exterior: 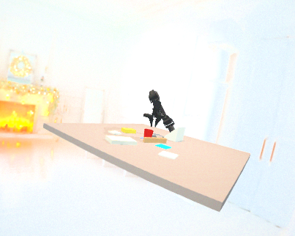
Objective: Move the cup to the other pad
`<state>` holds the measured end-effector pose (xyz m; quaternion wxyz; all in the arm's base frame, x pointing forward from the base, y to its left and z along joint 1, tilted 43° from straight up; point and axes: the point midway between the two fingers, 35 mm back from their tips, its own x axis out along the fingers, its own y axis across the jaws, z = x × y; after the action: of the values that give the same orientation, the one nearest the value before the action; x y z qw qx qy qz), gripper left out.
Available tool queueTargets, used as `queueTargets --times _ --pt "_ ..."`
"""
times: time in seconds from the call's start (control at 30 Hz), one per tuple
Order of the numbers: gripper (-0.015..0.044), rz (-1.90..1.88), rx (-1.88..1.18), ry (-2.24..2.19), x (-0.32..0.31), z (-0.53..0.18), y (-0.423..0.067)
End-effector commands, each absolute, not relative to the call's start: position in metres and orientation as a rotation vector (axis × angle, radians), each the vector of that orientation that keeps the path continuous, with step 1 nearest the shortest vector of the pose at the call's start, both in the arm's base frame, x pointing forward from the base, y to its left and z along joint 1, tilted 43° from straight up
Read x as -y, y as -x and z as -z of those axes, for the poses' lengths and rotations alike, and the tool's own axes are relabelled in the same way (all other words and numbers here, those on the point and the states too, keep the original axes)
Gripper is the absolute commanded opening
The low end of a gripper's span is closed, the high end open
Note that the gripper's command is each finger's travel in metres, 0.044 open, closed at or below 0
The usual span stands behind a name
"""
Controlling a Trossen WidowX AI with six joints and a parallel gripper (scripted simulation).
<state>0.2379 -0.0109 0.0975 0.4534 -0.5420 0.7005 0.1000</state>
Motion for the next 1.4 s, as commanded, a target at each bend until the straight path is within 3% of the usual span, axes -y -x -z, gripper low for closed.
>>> queueTargets --times 0.0,1.37 --pt "0.0148 -0.252 -1.737 1.351 0.013 -0.096 -0.238" --pt "0.0148 -0.249 -1.737 1.353 0.056 -0.050 -0.237"
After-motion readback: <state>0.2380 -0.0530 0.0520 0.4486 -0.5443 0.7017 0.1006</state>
